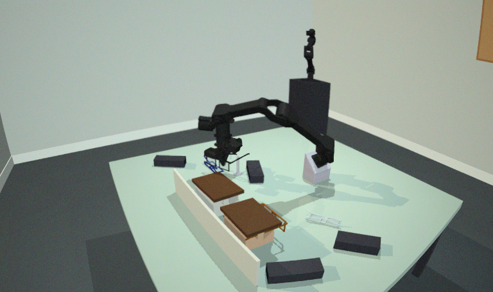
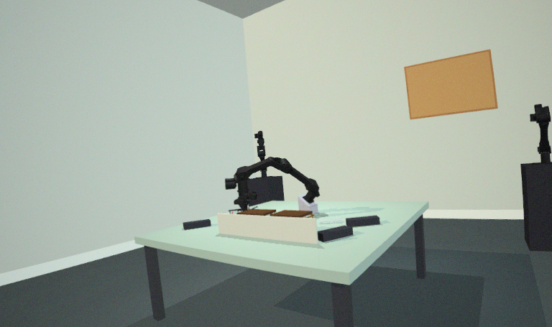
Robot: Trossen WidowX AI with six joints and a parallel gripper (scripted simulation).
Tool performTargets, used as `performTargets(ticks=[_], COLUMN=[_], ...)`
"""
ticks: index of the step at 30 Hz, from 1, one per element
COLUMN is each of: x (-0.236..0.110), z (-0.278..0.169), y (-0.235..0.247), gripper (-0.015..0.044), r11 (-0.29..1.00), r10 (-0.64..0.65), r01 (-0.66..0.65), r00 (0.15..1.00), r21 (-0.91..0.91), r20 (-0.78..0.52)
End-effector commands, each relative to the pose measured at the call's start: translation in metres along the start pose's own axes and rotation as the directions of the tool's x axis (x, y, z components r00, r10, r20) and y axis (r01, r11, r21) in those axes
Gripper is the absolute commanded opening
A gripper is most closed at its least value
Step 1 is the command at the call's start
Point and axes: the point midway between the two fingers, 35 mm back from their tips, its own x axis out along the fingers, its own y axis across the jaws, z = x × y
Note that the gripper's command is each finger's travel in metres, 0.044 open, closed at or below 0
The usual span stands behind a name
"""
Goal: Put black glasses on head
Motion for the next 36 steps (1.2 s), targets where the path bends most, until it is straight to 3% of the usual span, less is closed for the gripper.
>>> performTargets(ticks=[1,9,19,36], x=[0.0,-0.006,-0.059,-0.062], z=[0.002,0.004,0.009,0.03], y=[-0.001,-0.001,0.0,0.01], gripper=[0.0,0.0,0.0,0.0], r11=[1.0,1.0,1.0,1.0], r10=[-0.006,-0.006,-0.004,-0.003], r01=[0.006,0.006,0.004,0.003], r00=[1.0,1.0,1.0,1.0], r21=[0.004,0.004,0.005,0.006], r20=[0.002,0.001,0.001,0.002])
